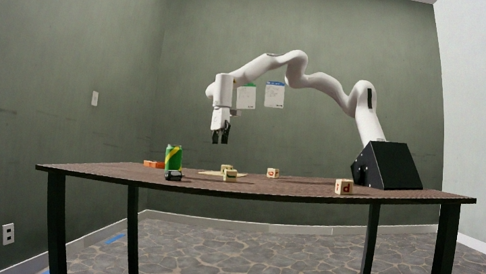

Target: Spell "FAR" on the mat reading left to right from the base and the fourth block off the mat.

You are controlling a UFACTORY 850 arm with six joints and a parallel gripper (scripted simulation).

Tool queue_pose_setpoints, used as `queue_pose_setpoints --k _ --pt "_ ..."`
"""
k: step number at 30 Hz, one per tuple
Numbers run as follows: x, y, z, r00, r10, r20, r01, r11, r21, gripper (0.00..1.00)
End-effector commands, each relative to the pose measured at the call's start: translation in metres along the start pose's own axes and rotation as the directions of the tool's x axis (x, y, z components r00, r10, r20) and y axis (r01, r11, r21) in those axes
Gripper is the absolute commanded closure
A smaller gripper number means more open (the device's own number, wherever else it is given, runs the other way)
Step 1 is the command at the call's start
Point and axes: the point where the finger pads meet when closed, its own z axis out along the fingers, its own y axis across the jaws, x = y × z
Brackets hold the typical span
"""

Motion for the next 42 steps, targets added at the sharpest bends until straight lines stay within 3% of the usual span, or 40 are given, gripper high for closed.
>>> queue_pose_setpoints --k 1,4,10,12,13,15,18,20,21,22,23,25,27,30,42 --pt "-0.001 -0.001 -0.001 1.000 0.001 0.002 -0.001 1.000 0.001 0.00" --pt "0.005 0.001 -0.001 1.000 0.002 0.001 -0.002 1.000 0.004 0.00" --pt "0.065 0.019 0.000 1.000 0.007 -0.004 -0.007 1.000 0.022 0.00" --pt "0.065 0.019 0.000 1.000 0.007 -0.004 -0.007 1.000 0.022 0.00" --pt "0.085 0.026 0.000 1.000 0.007 -0.004 -0.007 1.000 0.024 0.00" --pt "0.085 0.026 0.000 1.000 0.007 -0.004 -0.007 1.000 0.024 0.00" --pt "0.127 0.045 0.001 1.000 0.006 -0.003 -0.006 1.000 0.023 0.00" --pt "0.127 0.045 0.001 1.000 0.006 -0.003 -0.006 1.000 0.023 0.00" --pt "0.147 0.055 0.001 1.000 0.005 -0.002 -0.005 1.000 0.019 0.00" --pt "0.147 0.055 0.001 1.000 0.005 -0.002 -0.005 1.000 0.019 0.00" --pt "0.166 0.064 0.001 1.000 0.004 -0.001 -0.004 1.000 0.015 0.00" --pt "0.166 0.064 0.001 1.000 0.004 -0.001 -0.004 1.000 0.015 0.00" --pt "0.194 0.080 0.002 1.000 0.002 0.001 -0.002 1.000 0.007 0.00" --pt "0.208 0.087 0.002 1.000 0.001 0.002 -0.001 1.000 0.001 0.00" --pt "0.211 0.089 0.002 1.000 0.000 0.002 0.000 1.000 0.000 0.00"
